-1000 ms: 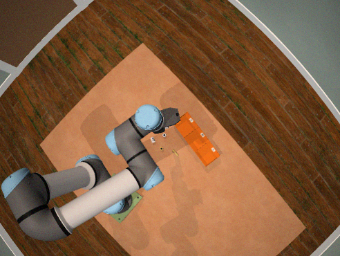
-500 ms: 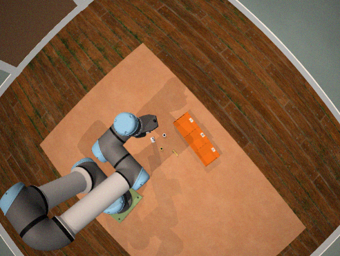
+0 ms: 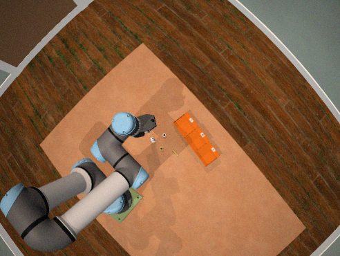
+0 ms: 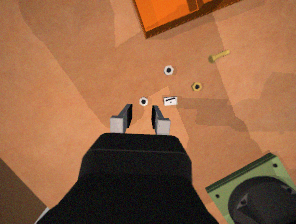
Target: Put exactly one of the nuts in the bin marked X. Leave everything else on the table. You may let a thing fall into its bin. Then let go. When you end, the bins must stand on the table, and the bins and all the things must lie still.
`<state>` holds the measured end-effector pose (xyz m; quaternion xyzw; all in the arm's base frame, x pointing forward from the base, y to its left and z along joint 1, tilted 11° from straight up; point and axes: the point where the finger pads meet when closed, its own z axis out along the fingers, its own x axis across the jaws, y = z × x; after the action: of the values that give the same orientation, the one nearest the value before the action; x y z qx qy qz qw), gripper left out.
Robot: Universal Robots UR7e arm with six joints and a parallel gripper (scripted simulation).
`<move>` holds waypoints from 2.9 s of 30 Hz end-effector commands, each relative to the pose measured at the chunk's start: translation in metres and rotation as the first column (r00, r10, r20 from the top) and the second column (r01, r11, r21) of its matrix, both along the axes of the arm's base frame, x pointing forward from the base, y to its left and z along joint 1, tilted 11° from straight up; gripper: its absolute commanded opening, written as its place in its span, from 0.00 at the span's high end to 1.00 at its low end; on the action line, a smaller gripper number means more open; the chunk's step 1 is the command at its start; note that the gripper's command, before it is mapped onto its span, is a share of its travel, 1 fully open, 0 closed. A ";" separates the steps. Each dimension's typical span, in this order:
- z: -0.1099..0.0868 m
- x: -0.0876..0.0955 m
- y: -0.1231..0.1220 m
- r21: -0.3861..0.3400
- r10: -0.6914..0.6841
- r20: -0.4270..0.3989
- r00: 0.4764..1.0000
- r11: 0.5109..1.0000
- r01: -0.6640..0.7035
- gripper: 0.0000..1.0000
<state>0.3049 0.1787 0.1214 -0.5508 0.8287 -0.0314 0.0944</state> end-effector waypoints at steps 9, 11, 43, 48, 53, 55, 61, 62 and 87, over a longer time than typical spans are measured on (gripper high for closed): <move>0.001 0.004 -0.003 0.000 0.000 0.001 1.000 1.000 0.000 0.36; 0.001 0.004 -0.003 0.000 0.000 0.001 1.000 1.000 0.000 0.36; -0.023 0.008 -0.001 0.000 0.000 0.001 1.000 1.000 0.000 0.36; -0.038 0.012 0.000 0.000 0.000 0.001 1.000 1.000 0.000 0.36; -0.054 0.015 0.001 0.000 0.000 0.001 1.000 1.000 0.000 0.36; -0.054 0.016 0.001 0.000 0.000 0.001 1.000 1.000 0.000 0.36; -0.054 0.016 0.001 0.000 0.000 0.001 1.000 1.000 0.000 0.36; -0.055 0.016 0.001 0.000 0.000 0.001 1.000 1.000 0.000 0.36; -0.066 0.017 0.001 0.000 0.000 0.001 1.000 1.000 0.000 0.66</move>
<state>0.3216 0.1796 0.0549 -0.5508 0.8287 -0.0314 0.0943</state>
